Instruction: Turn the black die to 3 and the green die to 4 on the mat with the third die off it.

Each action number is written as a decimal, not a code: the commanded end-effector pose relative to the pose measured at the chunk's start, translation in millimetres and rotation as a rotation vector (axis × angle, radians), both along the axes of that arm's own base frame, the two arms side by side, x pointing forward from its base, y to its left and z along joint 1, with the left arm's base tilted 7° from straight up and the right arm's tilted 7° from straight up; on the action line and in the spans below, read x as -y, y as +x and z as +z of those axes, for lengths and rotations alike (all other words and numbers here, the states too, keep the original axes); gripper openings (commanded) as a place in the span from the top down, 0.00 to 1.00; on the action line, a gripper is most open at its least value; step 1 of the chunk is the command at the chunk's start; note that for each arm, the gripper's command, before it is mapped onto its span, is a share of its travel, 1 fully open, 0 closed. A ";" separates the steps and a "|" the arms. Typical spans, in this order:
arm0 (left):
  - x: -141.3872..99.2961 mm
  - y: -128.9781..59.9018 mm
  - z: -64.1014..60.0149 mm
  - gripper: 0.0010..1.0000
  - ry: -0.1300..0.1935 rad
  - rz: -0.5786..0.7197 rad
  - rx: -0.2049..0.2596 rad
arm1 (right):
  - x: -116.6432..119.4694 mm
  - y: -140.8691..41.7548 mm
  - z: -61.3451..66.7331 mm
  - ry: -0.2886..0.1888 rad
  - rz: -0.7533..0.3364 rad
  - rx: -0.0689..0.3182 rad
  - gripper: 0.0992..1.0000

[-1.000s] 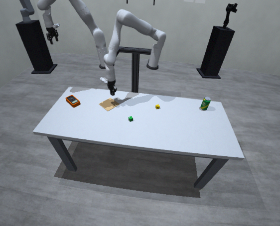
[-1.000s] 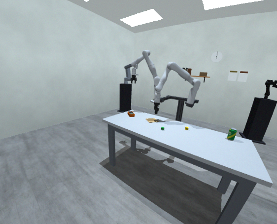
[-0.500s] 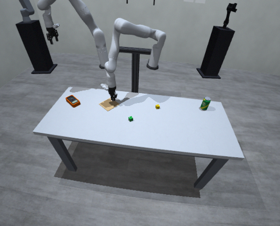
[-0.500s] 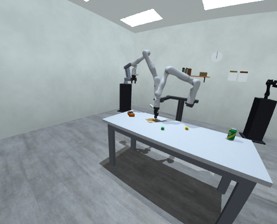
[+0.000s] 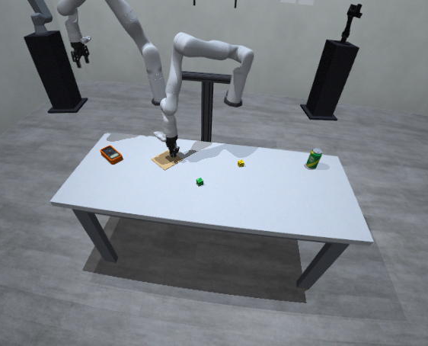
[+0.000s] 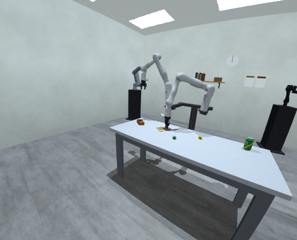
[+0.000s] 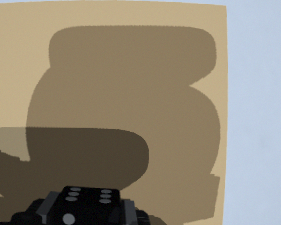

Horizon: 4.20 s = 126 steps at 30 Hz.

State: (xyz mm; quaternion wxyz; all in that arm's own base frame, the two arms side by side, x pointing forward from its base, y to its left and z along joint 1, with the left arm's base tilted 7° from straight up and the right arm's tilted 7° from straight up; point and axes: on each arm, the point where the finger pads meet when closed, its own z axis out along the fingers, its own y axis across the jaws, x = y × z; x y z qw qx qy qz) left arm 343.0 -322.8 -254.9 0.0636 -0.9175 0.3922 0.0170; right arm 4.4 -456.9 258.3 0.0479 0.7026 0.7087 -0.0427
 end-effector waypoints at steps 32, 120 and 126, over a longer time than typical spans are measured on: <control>0.4 0.7 -2.4 0.66 -0.001 0.000 0.001 | 0.3 -0.1 0.7 -0.002 0.000 0.000 0.00; 0.3 0.7 -3.3 0.48 -0.001 0.000 0.001 | 0.3 -0.1 0.7 -0.002 0.000 0.000 0.00; 0.3 0.7 -3.3 0.48 -0.001 0.000 0.001 | 0.3 -0.1 0.7 -0.002 0.000 0.000 0.00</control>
